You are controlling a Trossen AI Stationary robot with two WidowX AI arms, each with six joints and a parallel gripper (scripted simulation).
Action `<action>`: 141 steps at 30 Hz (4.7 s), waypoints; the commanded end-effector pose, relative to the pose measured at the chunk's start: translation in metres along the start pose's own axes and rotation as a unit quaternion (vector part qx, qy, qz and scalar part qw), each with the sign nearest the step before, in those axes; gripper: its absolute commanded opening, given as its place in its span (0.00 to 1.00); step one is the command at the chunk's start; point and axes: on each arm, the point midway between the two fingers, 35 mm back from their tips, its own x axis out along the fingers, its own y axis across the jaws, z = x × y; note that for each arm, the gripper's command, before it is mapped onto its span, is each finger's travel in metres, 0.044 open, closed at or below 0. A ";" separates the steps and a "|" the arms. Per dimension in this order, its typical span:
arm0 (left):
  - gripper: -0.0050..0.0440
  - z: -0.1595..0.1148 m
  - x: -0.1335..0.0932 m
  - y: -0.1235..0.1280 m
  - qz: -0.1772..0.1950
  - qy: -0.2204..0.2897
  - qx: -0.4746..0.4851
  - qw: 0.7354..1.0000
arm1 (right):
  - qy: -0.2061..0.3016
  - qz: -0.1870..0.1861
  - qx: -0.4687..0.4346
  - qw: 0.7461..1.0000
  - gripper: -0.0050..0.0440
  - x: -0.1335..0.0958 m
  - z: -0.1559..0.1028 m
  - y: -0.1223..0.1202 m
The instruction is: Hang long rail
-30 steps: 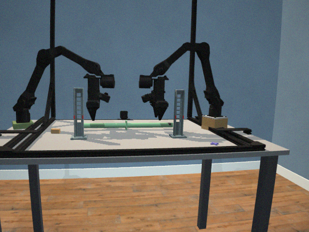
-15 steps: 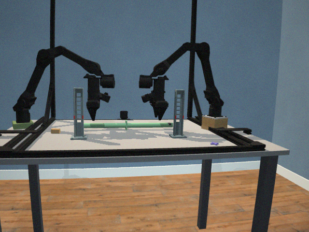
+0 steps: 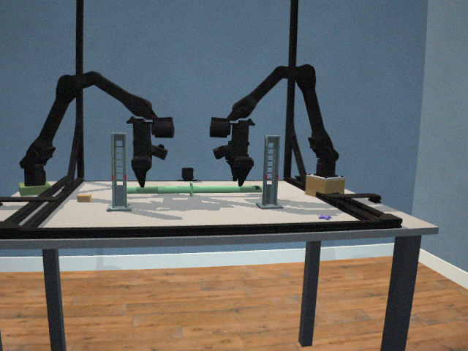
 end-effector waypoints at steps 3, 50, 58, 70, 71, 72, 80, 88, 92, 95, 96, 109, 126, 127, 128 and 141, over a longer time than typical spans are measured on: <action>1.00 -0.005 0.015 0.000 0.001 0.011 0.000 1.000 | 0.005 0.001 0.000 1.000 1.00 0.013 -0.003 0.001; 0.22 -0.006 0.026 0.000 0.002 0.011 0.000 1.000 | 0.005 0.001 0.000 1.000 0.22 0.023 -0.004 0.001; 0.12 -0.006 0.022 0.000 0.002 0.011 0.000 1.000 | 0.005 0.001 0.000 1.000 0.12 0.019 -0.004 0.001; 0.10 -0.005 -0.016 0.000 0.002 0.011 0.000 1.000 | 0.005 0.001 0.000 1.000 0.10 -0.018 -0.003 0.001; 0.10 -0.005 -0.016 0.000 0.002 0.011 0.000 1.000 | 0.005 0.001 0.000 1.000 0.10 -0.018 -0.003 0.001; 0.10 -0.005 -0.016 0.000 0.002 0.011 0.000 1.000 | 0.005 0.001 0.000 1.000 0.10 -0.018 -0.003 0.001; 0.10 -0.005 -0.012 0.000 0.002 0.011 0.000 1.000 | 0.005 0.001 0.000 1.000 0.10 -0.018 -0.003 0.001; 0.10 -0.005 -0.012 0.000 0.002 0.011 0.000 1.000 | 0.005 0.001 0.000 1.000 0.10 -0.015 -0.003 0.000; 0.10 -0.005 -0.012 0.000 0.002 0.011 0.000 1.000 | 0.005 0.001 0.000 1.000 0.10 -0.015 -0.003 0.000; 0.10 -0.005 -0.012 0.000 0.002 0.011 0.000 1.000 | 0.005 0.001 0.000 1.000 0.10 -0.015 -0.003 0.000; 0.10 -0.005 -0.012 0.000 0.002 0.011 0.000 1.000 | 0.005 0.001 0.000 1.000 0.10 -0.015 -0.003 0.000; 0.10 -0.005 -0.012 0.000 0.002 0.011 0.000 1.000 | 0.005 0.001 0.000 1.000 0.10 -0.015 -0.003 0.000; 0.10 -0.005 0.008 0.000 0.001 -0.016 0.000 1.000 | 0.035 0.001 0.000 0.999 0.10 -0.014 -0.002 0.000; 0.10 -0.005 0.011 0.000 0.001 -0.020 0.000 1.000 | 0.039 0.001 0.000 0.999 0.10 -0.014 -0.002 0.000; 0.10 -0.006 0.013 0.000 0.001 -0.023 0.000 1.000 | 0.042 0.001 0.000 0.999 0.10 -0.014 -0.002 0.000; 0.10 -0.007 0.024 0.000 0.001 -0.041 0.000 0.999 | 0.061 0.001 -0.001 0.998 0.10 -0.013 -0.001 0.001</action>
